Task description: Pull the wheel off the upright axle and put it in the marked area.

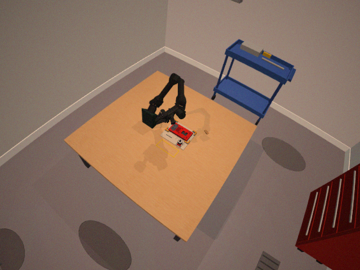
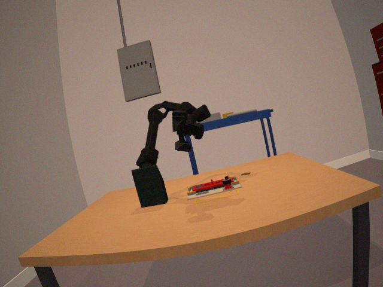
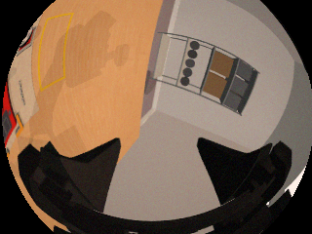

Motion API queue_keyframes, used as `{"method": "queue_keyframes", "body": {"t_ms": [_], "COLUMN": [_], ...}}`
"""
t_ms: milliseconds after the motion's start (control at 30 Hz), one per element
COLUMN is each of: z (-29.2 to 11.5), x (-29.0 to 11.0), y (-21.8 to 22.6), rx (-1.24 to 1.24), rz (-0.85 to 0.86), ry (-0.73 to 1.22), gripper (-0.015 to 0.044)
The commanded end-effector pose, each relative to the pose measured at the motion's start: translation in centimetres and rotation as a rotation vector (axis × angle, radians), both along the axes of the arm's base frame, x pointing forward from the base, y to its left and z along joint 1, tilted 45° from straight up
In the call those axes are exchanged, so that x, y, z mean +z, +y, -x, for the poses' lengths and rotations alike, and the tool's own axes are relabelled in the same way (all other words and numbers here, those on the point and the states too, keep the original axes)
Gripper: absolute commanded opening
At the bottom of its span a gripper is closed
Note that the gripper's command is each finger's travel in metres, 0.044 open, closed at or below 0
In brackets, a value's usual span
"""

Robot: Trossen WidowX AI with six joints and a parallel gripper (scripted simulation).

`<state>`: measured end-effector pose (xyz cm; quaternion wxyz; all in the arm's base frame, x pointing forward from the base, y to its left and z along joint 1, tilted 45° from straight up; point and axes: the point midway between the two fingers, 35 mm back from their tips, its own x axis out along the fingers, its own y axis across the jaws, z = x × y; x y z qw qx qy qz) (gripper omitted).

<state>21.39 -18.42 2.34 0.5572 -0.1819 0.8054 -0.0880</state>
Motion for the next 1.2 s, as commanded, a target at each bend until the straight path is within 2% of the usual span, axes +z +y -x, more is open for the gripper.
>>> {"method": "queue_keyframes", "body": {"t_ms": [0, 100, 367, 633, 1167], "z": [-0.1, -2.0, -8.3, -14.0, -14.8], "x": [-0.1, -1.4, -3.7, -3.1, -4.2], "y": [0.1, 2.1, 9.8, 17.3, 17.7], "rx": [0.000, -0.009, -0.072, -0.185, -0.197], "rz": [-0.010, -0.151, -0.644, -1.121, -1.159], "ry": [-0.003, -0.047, -0.173, -0.262, -0.269], "gripper": [0.0374, 0.0300, 0.0300, 0.0300, 0.0300]}}
